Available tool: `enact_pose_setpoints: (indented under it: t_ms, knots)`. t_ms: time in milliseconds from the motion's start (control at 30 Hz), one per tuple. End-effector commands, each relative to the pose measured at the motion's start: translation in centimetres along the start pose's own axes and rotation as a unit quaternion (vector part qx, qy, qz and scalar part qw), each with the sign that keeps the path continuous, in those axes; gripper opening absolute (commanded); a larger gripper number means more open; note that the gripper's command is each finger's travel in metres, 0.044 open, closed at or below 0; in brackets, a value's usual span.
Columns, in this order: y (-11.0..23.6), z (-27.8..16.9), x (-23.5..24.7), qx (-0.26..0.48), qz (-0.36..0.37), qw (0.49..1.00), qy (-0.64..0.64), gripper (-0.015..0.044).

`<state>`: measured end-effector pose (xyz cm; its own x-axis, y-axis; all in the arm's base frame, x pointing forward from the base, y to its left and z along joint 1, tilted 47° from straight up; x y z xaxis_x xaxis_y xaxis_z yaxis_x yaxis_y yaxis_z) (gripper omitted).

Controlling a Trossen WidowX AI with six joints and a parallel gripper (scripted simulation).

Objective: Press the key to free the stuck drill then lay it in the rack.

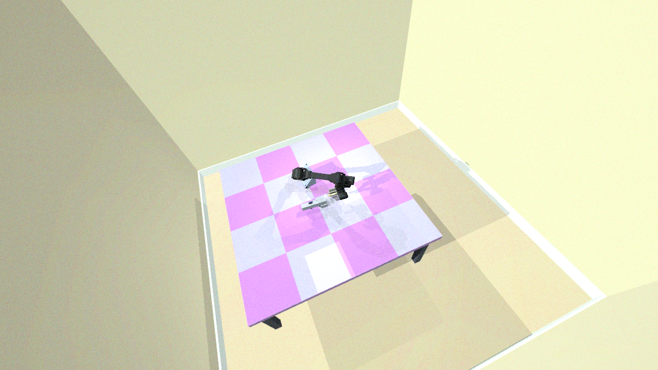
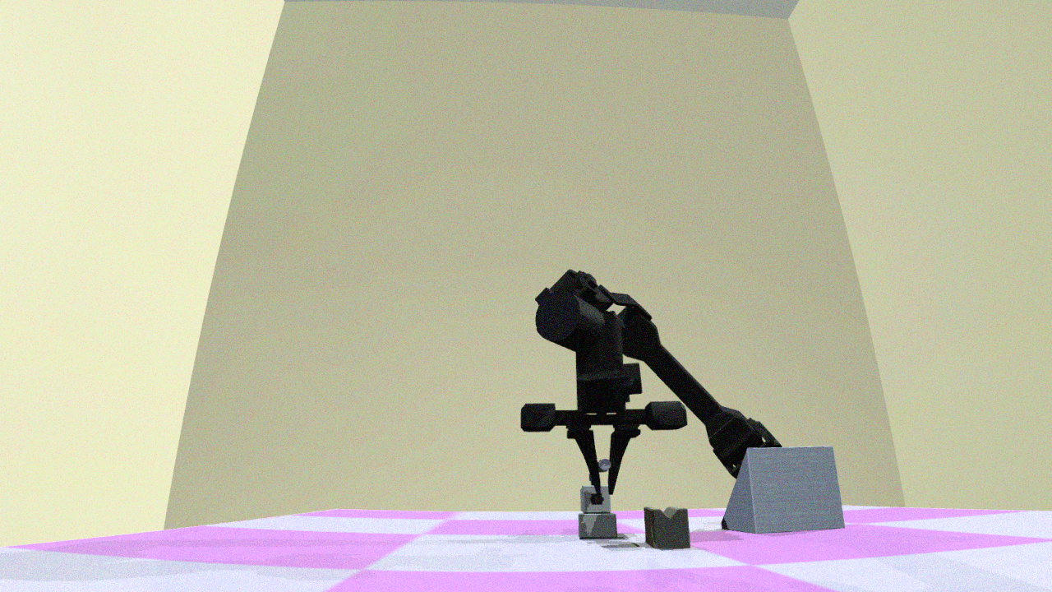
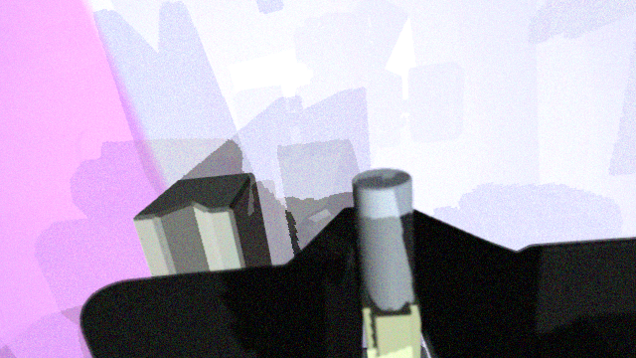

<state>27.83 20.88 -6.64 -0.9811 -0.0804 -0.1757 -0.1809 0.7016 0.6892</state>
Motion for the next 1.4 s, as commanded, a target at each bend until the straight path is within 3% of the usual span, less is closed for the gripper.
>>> enact_pose_setpoints:
  t_ms: [0,1367]
  knots:
    - [0.3,0.0,-0.1,-0.002,0.001,1.000,-0.003,0.0000]
    - [0.6,1.5,5.0,-0.003,0.002,1.000,-0.002,0.0000]
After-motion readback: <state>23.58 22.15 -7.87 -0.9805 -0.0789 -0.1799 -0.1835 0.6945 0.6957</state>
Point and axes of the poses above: the point midway between the two fingers, 35 mm back from their tips, its own y axis back along the fingers, its own x axis across the jaws, z = x × y, the point moved 1 cm from there along y, back along the fingers
